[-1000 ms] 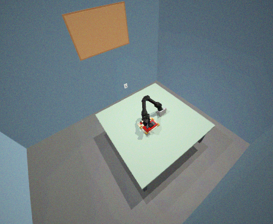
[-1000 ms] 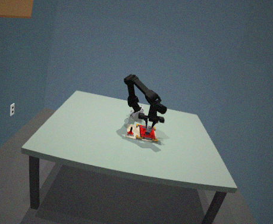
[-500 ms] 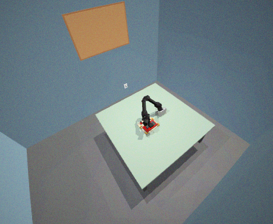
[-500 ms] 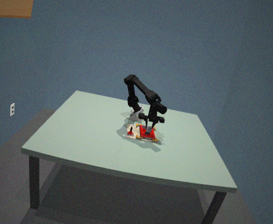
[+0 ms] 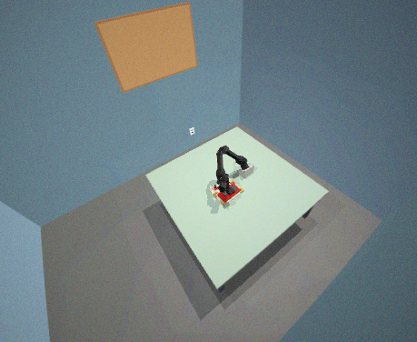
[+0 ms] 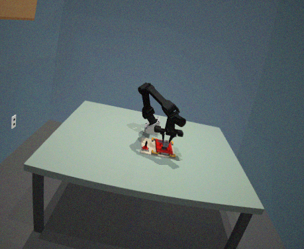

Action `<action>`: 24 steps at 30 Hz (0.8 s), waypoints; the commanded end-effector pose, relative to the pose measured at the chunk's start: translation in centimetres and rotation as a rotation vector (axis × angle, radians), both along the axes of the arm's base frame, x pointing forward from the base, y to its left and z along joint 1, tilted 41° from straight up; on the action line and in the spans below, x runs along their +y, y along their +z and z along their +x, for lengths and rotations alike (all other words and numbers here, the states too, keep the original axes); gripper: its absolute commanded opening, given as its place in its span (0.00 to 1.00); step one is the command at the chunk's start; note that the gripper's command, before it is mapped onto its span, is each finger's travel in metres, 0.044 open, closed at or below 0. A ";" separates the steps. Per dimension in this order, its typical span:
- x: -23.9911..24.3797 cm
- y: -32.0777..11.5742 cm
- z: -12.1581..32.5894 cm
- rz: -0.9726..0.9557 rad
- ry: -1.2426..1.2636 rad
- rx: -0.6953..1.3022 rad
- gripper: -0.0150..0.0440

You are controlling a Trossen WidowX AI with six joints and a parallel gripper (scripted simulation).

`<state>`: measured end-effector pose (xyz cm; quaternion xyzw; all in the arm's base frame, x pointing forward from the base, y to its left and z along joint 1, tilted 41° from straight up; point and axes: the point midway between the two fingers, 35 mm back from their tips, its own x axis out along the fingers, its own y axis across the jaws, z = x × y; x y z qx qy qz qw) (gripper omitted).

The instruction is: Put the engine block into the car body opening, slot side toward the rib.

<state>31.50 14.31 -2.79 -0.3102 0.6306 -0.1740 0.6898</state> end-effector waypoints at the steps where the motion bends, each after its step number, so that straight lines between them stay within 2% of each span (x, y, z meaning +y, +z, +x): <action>1: 0.1 -0.1 0.0 0.001 0.018 0.016 0.52; 24: 0.0 -0.2 0.0 0.010 -0.029 -0.023 0.52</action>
